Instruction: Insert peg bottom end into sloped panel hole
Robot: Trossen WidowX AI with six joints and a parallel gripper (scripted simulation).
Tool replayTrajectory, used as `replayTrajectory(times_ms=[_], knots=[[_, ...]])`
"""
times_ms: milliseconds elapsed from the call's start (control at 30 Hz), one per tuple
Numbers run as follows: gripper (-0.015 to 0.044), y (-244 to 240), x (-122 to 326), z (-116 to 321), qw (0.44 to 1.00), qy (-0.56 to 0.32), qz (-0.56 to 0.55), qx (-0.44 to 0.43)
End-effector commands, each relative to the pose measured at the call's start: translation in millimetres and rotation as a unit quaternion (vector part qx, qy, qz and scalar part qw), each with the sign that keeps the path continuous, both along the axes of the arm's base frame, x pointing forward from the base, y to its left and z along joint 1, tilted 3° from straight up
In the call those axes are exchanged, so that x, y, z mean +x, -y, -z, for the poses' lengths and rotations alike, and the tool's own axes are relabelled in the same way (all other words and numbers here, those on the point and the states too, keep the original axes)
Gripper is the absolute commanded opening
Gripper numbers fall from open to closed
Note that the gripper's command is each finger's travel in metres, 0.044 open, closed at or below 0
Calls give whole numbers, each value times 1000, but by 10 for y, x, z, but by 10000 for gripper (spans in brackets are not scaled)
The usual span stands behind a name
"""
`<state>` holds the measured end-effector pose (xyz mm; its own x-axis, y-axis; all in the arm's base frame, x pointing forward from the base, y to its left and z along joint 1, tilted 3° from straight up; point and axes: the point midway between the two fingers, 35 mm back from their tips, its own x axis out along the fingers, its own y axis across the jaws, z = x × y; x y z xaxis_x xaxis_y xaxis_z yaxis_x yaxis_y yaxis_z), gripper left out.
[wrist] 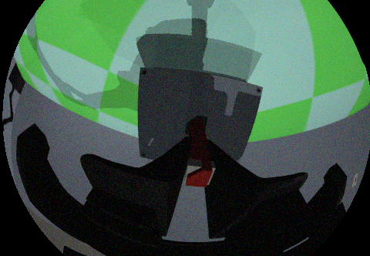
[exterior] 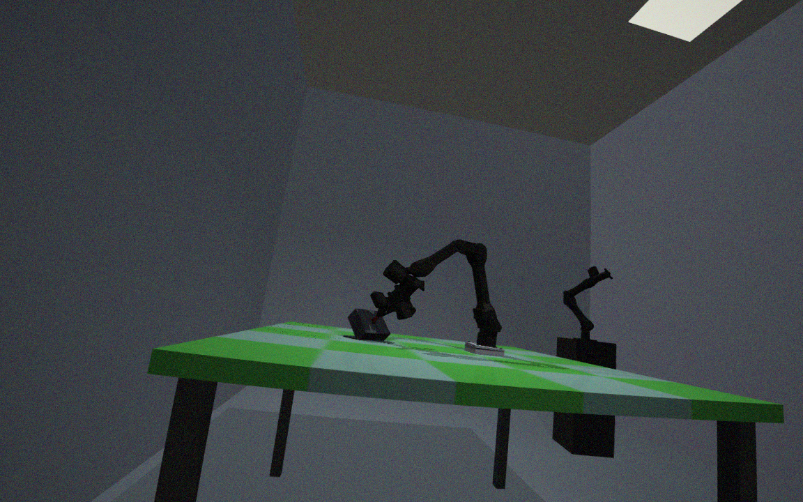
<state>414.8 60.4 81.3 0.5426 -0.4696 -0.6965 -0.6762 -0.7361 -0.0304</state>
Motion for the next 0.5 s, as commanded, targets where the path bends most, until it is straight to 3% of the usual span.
replayTrajectory(times_ms=[0,467], knots=[[0,7,12,30,1000,-2,-2,0],[0,52,63,97,1000,-2,-2,0]])
